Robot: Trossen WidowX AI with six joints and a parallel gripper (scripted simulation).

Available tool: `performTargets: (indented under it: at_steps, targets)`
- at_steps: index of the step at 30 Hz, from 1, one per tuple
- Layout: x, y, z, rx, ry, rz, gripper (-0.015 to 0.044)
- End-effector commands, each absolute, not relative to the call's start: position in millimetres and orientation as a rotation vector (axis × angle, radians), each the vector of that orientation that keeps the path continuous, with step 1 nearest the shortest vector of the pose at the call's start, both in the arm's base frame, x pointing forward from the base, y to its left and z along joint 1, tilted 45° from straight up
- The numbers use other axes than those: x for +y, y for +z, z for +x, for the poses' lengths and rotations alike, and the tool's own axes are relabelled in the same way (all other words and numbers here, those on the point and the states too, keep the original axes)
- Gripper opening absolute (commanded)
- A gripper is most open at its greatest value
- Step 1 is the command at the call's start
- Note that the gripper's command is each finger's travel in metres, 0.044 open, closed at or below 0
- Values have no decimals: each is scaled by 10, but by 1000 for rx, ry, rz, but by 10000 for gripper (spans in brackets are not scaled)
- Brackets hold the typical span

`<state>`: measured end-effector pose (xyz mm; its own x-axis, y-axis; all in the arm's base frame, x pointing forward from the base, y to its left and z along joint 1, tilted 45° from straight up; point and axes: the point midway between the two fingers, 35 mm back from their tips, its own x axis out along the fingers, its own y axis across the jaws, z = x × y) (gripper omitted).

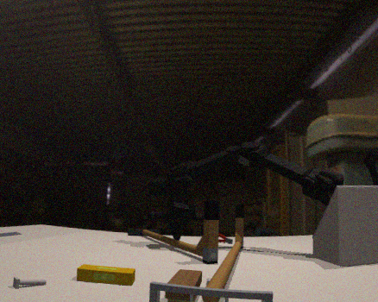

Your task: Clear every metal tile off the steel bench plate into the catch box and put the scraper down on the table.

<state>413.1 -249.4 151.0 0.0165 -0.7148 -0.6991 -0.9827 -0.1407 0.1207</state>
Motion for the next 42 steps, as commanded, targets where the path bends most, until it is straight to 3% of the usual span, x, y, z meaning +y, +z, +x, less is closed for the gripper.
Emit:
performTargets:
  at_steps: [1, 21, 42]
  targets:
    - [-2493, 1494, 4173, 1738, 893, -1897, 0]
    - [-2444, 1440, 4352, 1738, 892, -1898, 0]
    - [-1904, 1979, 4340, 1727, 903, -1897, 0]
